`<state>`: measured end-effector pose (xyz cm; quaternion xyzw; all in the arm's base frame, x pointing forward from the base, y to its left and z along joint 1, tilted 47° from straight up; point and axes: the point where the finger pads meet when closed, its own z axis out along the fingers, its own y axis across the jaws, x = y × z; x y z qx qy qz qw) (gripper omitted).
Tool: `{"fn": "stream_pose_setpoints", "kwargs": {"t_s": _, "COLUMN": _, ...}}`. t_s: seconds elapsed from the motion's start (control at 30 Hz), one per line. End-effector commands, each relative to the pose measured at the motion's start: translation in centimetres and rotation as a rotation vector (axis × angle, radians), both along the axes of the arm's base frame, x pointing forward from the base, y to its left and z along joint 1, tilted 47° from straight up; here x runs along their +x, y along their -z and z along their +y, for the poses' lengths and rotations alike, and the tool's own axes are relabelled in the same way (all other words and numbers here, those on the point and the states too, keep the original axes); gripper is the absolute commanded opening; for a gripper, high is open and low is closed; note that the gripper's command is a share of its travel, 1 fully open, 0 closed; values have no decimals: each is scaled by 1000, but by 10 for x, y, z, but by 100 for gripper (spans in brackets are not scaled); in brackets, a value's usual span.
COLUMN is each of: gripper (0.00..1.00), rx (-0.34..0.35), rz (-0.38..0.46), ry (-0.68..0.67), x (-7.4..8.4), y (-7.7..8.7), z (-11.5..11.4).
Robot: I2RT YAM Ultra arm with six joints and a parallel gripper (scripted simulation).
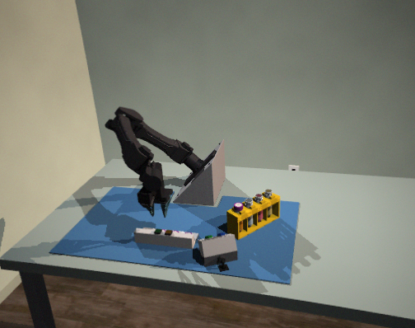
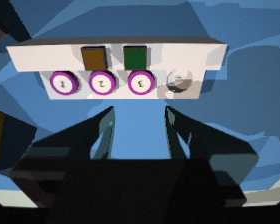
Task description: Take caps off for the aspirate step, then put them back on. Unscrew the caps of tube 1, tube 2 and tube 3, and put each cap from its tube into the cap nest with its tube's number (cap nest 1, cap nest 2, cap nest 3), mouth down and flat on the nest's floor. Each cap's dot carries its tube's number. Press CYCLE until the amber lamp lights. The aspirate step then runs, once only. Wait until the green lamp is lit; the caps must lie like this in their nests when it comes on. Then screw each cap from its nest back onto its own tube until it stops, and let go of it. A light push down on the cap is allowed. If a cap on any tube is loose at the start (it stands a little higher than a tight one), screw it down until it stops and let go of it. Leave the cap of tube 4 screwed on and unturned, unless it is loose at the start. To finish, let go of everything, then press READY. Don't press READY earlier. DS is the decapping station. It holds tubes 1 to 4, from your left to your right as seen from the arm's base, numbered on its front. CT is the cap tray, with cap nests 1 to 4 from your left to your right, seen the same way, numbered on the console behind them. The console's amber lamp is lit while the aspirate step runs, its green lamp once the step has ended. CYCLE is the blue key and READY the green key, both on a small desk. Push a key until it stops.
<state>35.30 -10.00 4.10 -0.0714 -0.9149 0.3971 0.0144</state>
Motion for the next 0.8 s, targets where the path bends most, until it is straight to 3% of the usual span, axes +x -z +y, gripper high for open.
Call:
{"fn": "stream_pose_setpoints", "kwargs": {"t_s": 0.0, "gripper": 47, "rx": -3, "rz": -4, "ry": -4, "x": -1, "y": -19, "z": 20}}
{"fn": "stream_pose_setpoints", "kwargs": {"t_s": 0.33, "gripper": 47, "rx": -2, "rz": -4, "ry": -4, "x": 2, "y": -45, "z": 47}}
{"fn": "stream_pose_setpoints", "kwargs": {"t_s": 0.77, "gripper": 47, "rx": -2, "rz": -4, "ry": -4, "x": 2, "y": -45, "z": 47}}
